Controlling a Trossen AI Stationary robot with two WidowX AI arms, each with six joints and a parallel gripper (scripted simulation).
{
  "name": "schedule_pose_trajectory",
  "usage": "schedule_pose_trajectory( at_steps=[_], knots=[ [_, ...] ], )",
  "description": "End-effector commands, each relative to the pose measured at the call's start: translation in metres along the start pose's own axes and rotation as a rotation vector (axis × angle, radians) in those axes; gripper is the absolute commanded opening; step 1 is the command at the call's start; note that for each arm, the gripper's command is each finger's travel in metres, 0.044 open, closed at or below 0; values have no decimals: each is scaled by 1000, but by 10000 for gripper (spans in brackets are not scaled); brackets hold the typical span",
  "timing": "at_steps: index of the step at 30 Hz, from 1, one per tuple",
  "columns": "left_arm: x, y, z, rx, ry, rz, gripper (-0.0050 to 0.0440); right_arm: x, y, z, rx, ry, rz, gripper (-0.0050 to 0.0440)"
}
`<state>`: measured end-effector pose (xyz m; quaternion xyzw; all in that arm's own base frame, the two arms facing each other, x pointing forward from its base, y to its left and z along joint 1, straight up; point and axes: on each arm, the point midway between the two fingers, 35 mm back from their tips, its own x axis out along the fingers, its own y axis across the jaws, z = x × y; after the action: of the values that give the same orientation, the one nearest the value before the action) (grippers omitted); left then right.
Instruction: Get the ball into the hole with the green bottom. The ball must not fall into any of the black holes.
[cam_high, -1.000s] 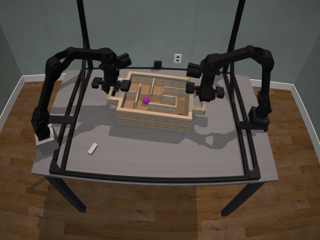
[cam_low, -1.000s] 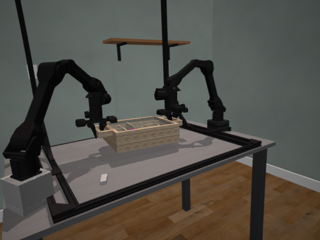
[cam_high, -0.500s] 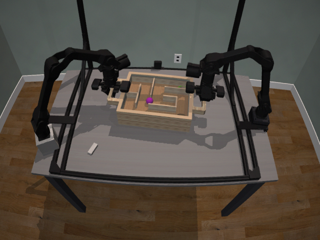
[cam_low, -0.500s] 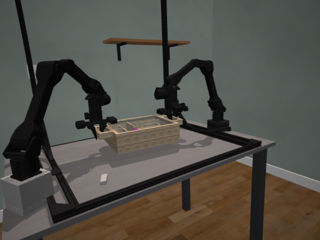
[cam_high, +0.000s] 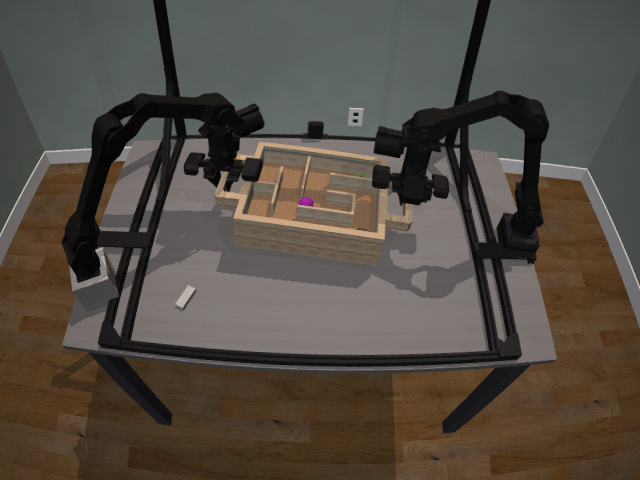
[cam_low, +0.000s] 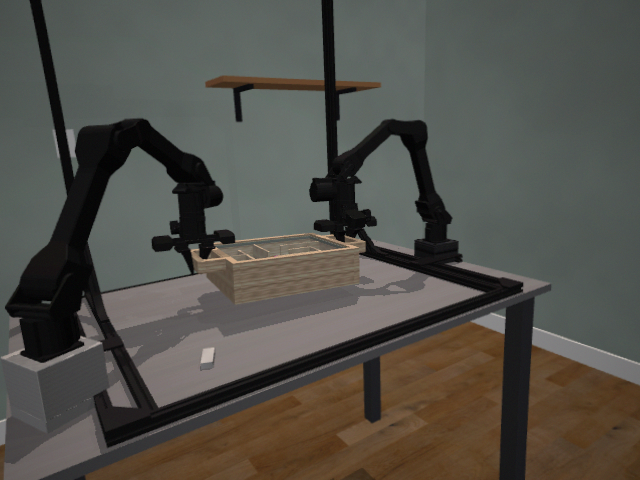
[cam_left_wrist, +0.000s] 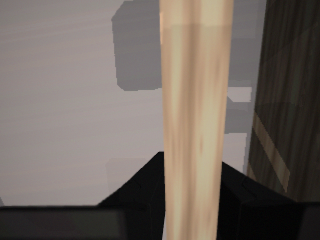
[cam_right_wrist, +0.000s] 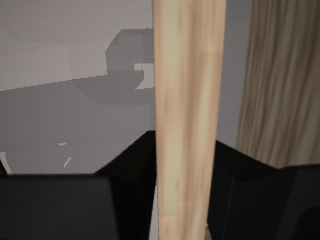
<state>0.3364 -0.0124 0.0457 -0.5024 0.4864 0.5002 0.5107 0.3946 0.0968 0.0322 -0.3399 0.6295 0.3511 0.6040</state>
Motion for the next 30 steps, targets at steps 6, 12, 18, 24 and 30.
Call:
schedule_pose_trajectory(
  at_steps=[6, 12, 18, 24, 30],
  knots=[
    [-15, -3, 1, 0, 24, 39, 20, 11, 2, -1, 0, -26, -44, 20],
    [-22, -5, 3, -1, 55, 67, 20, 18, 3, -2, -1, -57, -72, 20],
    [-18, -4, 1, 0, 31, 54, 20, 14, 3, -1, 0, -33, -58, 20],
    [-9, -2, 0, 0, -4, 19, 20, 6, 2, 0, 0, 2, -24, 20],
    [-2, -1, -1, -1, -10, -15, 20, -2, 1, 0, -1, 8, 10, 20]
  ],
)
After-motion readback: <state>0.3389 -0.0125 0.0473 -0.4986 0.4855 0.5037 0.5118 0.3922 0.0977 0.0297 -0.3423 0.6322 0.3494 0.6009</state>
